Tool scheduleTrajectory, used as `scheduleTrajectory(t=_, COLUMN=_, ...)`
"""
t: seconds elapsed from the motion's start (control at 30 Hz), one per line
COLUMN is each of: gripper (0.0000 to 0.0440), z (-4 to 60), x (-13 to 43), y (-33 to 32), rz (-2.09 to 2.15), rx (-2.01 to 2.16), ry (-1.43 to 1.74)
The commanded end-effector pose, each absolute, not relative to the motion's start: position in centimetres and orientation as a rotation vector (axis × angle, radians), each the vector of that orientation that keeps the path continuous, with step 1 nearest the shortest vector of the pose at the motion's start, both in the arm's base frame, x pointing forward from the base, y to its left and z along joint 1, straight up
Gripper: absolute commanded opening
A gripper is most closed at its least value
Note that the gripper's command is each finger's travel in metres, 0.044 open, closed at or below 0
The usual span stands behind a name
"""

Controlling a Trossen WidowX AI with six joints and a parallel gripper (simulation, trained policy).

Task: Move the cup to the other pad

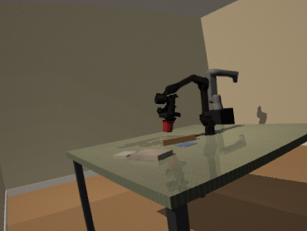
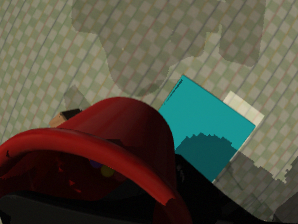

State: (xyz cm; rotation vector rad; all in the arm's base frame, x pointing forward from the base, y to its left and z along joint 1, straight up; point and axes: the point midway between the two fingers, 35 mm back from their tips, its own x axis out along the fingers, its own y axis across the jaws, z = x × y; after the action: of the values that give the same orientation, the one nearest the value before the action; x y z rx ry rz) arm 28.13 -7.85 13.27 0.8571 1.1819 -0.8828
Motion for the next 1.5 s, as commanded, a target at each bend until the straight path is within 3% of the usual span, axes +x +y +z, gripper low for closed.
scheduleTrajectory(t=0.0, gripper=0.0000, z=12.9, x=27.7, y=-8.4, rz=-0.892, rx=0.862, ry=1.162)
scheduleTrajectory(t=0.8, gripper=0.0016, z=6.9, x=23.9, y=-9.3, rz=-0.973, rx=0.902, ry=1.175)
scheduleTrajectory(t=0.93, gripper=0.0062, z=6.6, x=23.8, y=-9.7, rz=-0.976, rx=0.915, ry=1.152)
scheduleTrajectory(t=1.07, gripper=0.0155, z=7.2, x=24.2, y=-10.1, rz=-0.964, rx=0.939, ry=1.099)
scheduleTrajectory(t=1.47, gripper=0.0195, z=8.6, x=23.7, y=-10.1, rz=-0.914, rx=0.972, ry=1.025)
